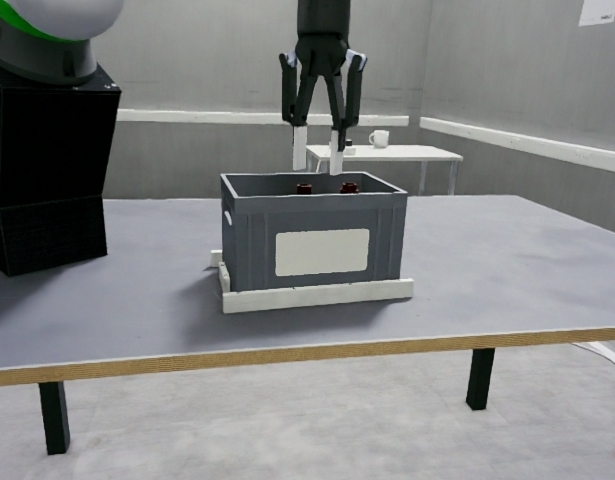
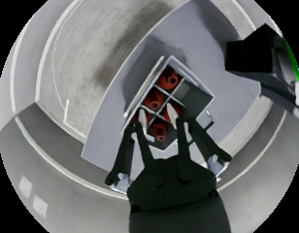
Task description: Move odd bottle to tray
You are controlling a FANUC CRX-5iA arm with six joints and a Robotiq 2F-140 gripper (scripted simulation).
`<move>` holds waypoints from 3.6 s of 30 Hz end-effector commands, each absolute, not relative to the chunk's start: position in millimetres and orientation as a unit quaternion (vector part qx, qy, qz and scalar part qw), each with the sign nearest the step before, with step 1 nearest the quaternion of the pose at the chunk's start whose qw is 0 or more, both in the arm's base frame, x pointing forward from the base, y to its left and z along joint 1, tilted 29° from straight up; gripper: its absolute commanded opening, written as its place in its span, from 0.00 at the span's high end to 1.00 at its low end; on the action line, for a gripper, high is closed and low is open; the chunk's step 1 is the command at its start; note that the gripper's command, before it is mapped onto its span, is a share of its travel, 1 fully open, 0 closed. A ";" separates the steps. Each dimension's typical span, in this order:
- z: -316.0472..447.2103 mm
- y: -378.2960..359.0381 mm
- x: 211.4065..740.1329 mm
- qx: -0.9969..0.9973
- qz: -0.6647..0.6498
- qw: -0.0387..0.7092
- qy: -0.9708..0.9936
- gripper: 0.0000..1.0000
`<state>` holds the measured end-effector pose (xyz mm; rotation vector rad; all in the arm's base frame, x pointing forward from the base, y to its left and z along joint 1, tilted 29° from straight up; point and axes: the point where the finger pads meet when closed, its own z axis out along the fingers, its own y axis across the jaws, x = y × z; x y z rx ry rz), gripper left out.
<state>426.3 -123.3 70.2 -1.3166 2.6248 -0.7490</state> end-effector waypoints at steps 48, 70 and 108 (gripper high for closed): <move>91.5 -114.1 419.2 -0.434 -0.247 0.056 0.865 0.90; 55.5 -33.7 415.6 -0.434 -0.248 0.056 0.865 0.56; 54.8 -34.0 415.9 -0.434 -0.248 0.056 0.865 0.56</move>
